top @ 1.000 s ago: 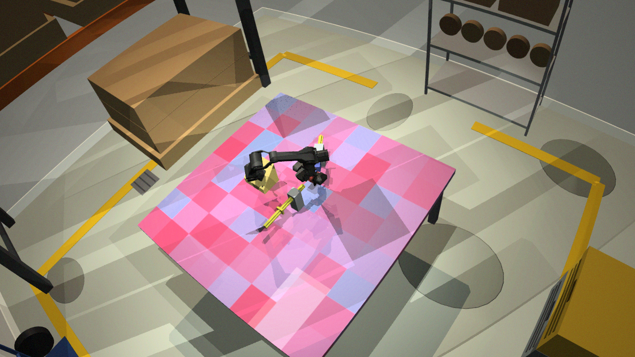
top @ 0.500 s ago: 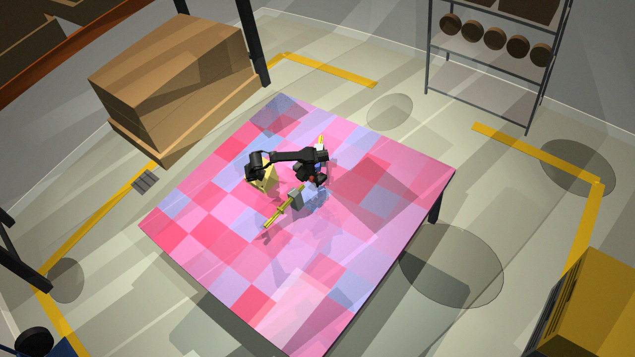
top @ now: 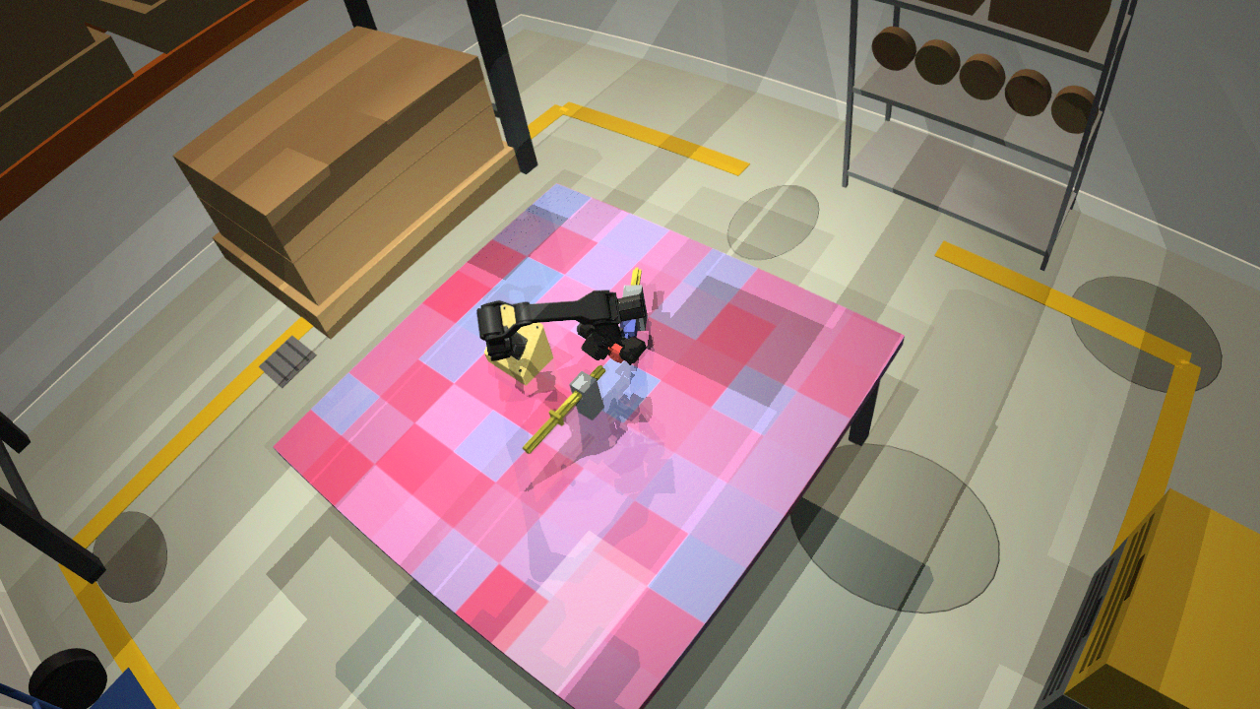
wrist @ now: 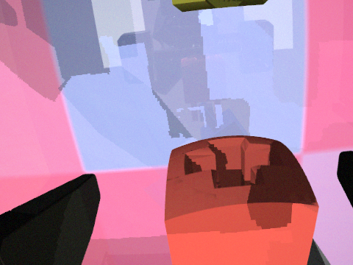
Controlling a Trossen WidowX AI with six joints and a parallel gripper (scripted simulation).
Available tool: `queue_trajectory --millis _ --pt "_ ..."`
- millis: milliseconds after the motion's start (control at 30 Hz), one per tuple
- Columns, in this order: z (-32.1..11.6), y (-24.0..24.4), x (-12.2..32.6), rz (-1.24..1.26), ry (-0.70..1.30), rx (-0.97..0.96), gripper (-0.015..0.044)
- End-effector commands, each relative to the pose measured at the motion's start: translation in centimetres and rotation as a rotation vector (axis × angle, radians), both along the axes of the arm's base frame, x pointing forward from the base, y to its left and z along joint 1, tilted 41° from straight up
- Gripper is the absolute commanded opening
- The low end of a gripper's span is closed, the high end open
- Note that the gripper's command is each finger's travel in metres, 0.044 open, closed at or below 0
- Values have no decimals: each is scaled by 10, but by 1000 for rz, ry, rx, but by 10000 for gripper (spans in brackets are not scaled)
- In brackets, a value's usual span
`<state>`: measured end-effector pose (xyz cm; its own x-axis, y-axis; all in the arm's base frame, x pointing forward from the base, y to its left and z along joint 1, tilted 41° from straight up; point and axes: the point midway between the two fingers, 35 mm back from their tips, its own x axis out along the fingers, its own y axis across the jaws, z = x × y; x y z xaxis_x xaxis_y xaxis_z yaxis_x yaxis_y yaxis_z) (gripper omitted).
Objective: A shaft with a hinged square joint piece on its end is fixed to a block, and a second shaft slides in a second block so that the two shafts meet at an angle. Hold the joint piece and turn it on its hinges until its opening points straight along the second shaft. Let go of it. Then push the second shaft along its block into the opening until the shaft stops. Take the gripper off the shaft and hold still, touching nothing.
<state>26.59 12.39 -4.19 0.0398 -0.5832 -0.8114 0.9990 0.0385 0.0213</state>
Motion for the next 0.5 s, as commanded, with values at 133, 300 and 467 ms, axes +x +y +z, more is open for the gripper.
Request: queue_trajectory --millis 133,300,467 --pt "11 13 1 155 119 -8 440" --pt "22 25 3 296 220 -20 440" --pt "34 36 4 435 322 -34 440"
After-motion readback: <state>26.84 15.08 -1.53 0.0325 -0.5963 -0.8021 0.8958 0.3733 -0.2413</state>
